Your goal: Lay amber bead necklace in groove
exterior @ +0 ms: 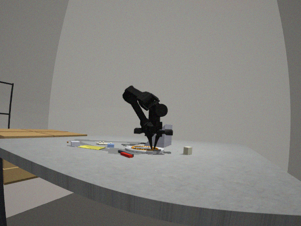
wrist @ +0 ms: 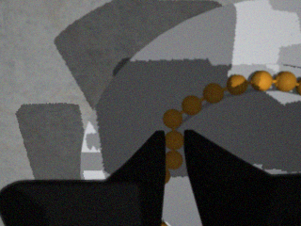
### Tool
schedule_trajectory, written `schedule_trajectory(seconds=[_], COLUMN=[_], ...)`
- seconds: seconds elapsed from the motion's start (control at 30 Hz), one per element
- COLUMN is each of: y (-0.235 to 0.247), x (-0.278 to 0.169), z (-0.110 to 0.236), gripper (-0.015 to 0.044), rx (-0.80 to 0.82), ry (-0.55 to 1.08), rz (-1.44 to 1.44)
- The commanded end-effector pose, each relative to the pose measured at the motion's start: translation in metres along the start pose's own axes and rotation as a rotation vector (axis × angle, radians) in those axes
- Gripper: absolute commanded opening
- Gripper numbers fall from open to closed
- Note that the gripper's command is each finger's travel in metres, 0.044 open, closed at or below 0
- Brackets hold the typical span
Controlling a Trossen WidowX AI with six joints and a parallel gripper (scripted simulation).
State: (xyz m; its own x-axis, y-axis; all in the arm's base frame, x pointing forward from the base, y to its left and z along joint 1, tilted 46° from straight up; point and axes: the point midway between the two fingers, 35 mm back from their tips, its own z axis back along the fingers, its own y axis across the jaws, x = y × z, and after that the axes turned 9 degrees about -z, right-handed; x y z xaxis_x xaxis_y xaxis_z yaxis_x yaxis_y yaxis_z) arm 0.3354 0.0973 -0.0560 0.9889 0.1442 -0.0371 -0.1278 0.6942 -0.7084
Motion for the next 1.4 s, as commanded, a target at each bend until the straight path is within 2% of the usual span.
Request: schedule_trajectory(seconds=[0.0, 0.9, 1.27, 1.37], y=[0.0, 0.0086, 0.0085, 0.0087], x=[0.0001, -0.0011, -0.0011, 0.0], z=[0.0002, 0.0061, -0.0025, 0.0012], gripper=[0.0, 0.0, 0.0, 0.0079], rx=[0.0, -0.005, -0.005, -0.005], ry=[0.0, 0.001, 0.0, -0.004], rz=[0.0, 0.005, 0.005, 0.0])
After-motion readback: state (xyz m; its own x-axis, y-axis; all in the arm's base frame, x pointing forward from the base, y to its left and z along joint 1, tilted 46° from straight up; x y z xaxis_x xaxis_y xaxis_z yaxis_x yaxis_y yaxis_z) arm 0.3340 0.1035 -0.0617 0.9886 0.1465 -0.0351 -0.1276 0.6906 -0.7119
